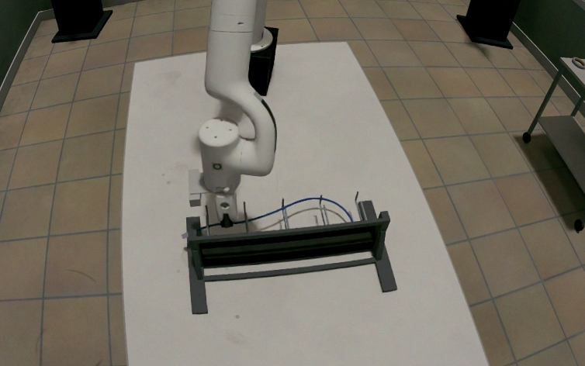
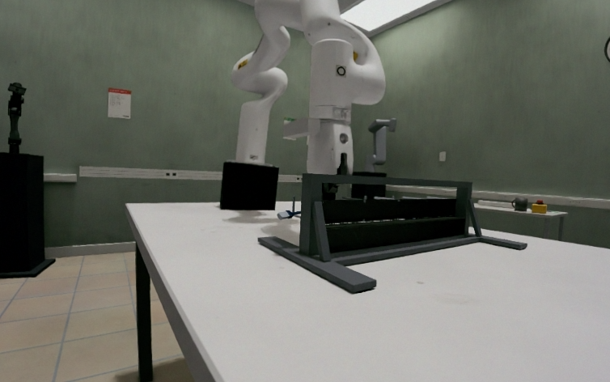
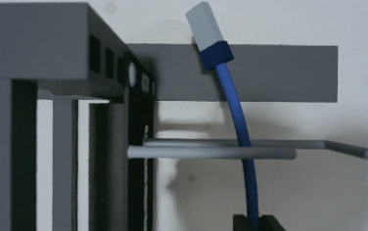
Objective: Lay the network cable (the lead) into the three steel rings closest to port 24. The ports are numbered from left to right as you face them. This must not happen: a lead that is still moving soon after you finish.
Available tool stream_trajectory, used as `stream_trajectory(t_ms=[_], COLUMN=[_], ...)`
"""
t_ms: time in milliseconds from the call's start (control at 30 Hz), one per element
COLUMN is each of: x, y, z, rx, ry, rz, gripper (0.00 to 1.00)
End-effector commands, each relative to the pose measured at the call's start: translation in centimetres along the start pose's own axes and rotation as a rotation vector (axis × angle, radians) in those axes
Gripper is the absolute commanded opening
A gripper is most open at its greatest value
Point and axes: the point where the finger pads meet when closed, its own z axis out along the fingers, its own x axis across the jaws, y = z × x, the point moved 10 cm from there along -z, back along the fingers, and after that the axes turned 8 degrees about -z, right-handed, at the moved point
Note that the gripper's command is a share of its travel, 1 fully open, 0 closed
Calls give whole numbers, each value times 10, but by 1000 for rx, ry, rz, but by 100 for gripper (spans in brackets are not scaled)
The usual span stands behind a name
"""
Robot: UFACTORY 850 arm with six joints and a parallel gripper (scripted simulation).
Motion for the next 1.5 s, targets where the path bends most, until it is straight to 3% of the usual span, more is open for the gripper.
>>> stream_trajectory(t_ms=[0, 1100, 1133, 1467], x=[-9, -15, -15, -15], y=[-1, -2, -2, -2], z=[-1, -1, -1, -1], rx=[1, 1, 1, 1], ry=[-2, -2, -2, -2], rz=[0, 0, 0, 0], gripper=[0, 0, 35, 35])
